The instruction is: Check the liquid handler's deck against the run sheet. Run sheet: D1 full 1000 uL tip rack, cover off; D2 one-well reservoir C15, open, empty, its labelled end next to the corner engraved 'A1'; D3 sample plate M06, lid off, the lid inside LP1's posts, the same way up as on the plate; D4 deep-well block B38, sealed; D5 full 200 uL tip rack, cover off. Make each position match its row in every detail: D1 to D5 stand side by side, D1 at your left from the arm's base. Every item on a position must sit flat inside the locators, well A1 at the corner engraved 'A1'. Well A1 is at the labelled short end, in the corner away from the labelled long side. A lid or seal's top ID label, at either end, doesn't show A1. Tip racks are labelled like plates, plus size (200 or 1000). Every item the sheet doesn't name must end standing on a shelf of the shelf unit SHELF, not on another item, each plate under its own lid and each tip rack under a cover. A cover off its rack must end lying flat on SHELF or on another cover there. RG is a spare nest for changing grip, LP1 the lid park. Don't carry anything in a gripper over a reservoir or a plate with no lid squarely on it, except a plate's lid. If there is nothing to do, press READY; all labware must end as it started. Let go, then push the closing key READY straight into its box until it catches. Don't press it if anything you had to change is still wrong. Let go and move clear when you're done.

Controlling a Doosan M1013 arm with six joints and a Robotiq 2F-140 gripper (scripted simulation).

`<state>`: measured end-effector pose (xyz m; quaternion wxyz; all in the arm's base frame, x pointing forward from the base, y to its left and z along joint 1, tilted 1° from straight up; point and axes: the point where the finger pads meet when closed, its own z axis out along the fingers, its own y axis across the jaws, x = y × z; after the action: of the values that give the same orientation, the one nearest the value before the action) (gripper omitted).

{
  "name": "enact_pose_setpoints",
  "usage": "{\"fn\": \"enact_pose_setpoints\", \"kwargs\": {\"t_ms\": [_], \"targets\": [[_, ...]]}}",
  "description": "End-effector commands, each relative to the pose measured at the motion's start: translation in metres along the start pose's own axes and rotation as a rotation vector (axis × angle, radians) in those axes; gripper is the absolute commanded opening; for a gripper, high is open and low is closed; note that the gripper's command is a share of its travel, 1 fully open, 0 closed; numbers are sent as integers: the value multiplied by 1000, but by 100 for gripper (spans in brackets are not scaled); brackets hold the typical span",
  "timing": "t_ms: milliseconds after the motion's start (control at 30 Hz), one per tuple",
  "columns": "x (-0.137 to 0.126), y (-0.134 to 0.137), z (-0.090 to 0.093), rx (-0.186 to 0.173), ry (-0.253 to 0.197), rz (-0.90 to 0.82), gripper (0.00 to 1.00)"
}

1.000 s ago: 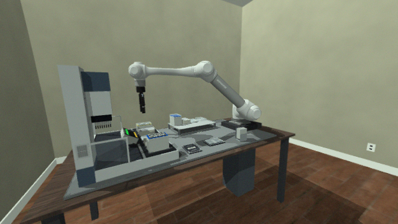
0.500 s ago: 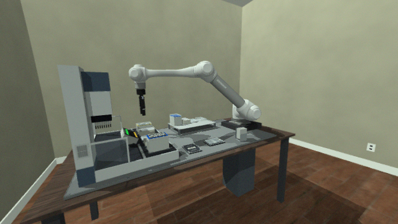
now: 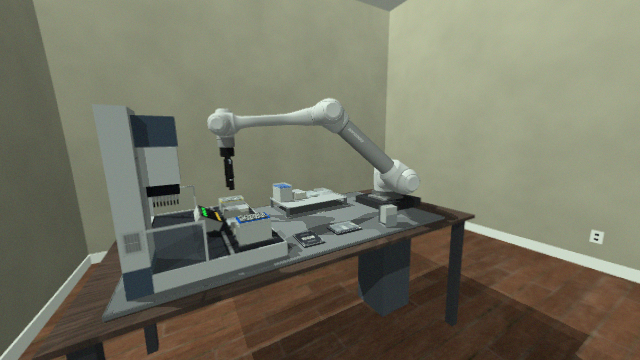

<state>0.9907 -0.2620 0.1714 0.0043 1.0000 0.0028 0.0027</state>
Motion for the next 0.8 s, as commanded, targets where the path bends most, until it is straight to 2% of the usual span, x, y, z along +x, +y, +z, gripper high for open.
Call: {"fn": "enact_pose_setpoints", "kwargs": {"t_ms": [0, 767], "targets": [[0, 0, 0, 0, 3, 0, 67], [0, 0, 35, 0, 3, 0, 67]]}}
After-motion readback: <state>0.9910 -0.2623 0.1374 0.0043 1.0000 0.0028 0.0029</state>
